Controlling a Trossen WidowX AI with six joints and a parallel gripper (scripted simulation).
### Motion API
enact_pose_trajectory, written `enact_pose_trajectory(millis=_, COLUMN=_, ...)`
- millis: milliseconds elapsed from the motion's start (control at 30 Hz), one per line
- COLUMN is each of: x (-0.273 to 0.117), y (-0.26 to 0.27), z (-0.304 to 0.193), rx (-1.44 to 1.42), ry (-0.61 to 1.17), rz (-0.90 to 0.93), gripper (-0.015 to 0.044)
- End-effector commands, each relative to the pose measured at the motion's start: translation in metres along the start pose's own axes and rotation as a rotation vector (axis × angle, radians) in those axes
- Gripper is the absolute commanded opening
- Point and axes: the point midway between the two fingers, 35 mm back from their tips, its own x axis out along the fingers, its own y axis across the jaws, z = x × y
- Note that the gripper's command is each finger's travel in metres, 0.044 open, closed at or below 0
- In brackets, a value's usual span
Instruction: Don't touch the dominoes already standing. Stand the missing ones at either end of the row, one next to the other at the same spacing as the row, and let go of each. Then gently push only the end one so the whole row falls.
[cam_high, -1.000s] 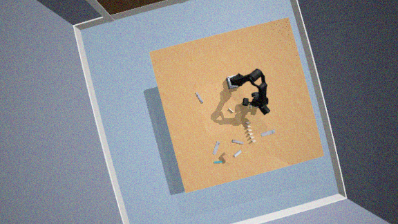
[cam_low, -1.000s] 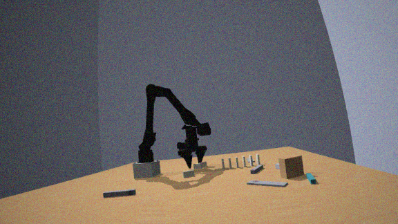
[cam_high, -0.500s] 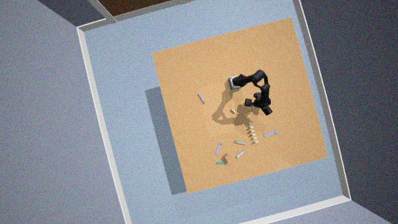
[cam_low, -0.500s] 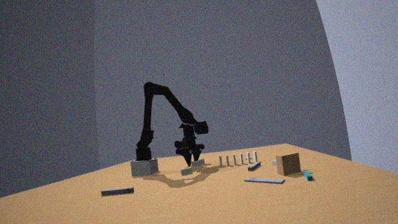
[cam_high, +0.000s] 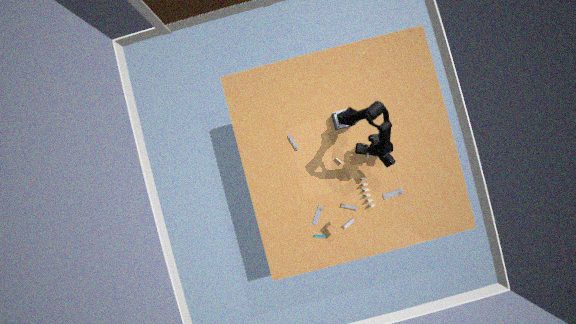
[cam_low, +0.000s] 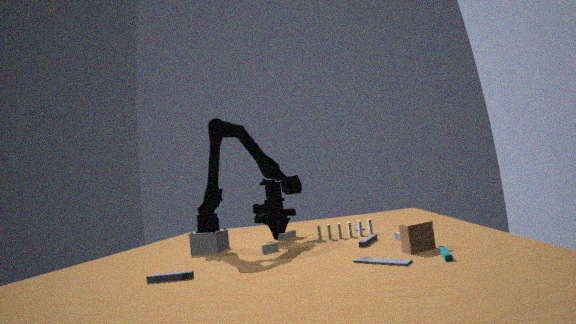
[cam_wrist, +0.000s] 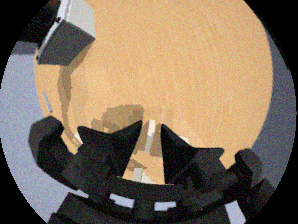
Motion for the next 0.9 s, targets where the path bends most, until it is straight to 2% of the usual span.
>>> enact_pose_trajectory(millis=0, x=0.000, y=0.000, z=0.000, rx=0.002, ry=0.003, rz=0.001, gripper=0.0117)
enact_pose_trajectory(millis=467, x=0.000, y=0.000, z=0.000, rx=0.002, ry=0.003, rz=0.001, gripper=0.0023)
enact_pose_trajectory(millis=667, x=-0.002, y=0.000, z=0.000, rx=0.002, ry=0.003, rz=0.001, gripper=0.0020)
enact_pose_trajectory(millis=867, x=-0.063, y=-0.001, z=0.002, rx=0.002, ry=0.003, rz=0.001, gripper=0.0020)
